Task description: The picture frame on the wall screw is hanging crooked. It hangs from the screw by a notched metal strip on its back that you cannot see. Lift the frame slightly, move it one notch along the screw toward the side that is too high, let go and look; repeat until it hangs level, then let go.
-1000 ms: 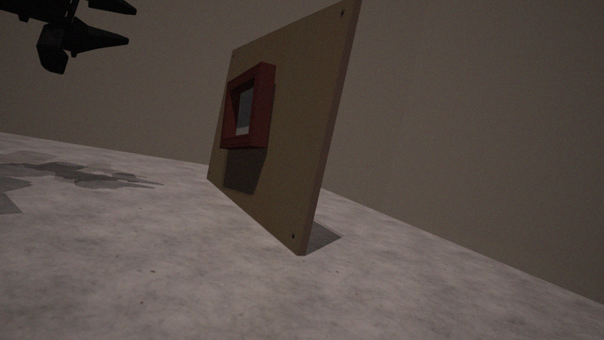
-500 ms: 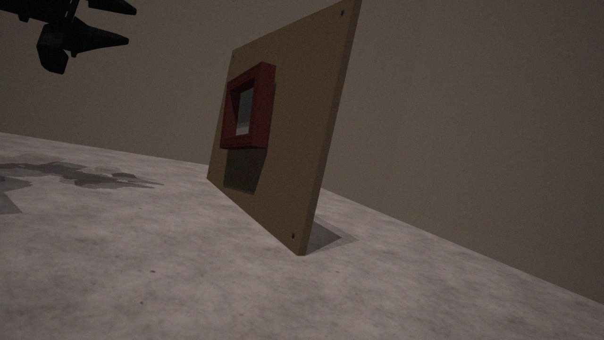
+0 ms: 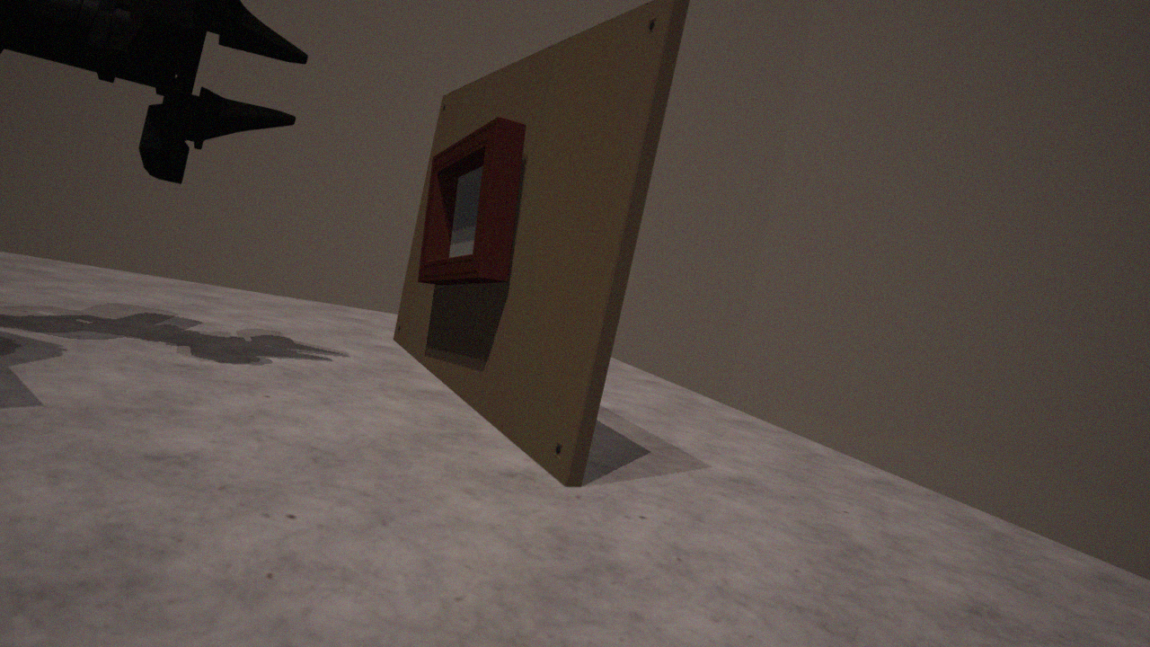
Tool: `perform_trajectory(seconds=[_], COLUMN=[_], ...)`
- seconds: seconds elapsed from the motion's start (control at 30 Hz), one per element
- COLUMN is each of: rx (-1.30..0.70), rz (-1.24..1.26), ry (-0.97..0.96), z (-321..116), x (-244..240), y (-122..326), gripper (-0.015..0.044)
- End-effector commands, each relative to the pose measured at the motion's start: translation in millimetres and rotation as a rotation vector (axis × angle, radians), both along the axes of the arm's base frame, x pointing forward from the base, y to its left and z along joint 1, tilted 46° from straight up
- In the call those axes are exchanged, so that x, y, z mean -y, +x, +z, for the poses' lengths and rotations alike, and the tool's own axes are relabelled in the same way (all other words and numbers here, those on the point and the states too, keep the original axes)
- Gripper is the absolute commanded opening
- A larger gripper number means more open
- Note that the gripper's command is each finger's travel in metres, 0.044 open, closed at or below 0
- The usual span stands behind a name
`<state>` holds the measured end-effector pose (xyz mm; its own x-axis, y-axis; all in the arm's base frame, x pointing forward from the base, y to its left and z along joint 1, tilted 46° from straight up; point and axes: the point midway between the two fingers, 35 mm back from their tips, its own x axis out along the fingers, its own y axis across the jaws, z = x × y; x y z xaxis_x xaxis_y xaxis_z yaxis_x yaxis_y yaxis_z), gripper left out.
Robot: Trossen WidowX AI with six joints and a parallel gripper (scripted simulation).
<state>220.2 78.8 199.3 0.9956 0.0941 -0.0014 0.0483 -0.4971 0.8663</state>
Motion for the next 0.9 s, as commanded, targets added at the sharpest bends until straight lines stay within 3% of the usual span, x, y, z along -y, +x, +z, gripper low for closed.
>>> perform_trajectory(seconds=[0.0,0.6,0.87], rx=[-0.002,0.002,0.004], rz=[0.006,0.009,0.009], ry=[0.089,0.138,0.138], z=[-15.3,-21.2,-14.5], x=[-2.3,-1.3,-7.8], y=[21.0,33.8,73.8], gripper=[0.0260,0.0260,0.0260])
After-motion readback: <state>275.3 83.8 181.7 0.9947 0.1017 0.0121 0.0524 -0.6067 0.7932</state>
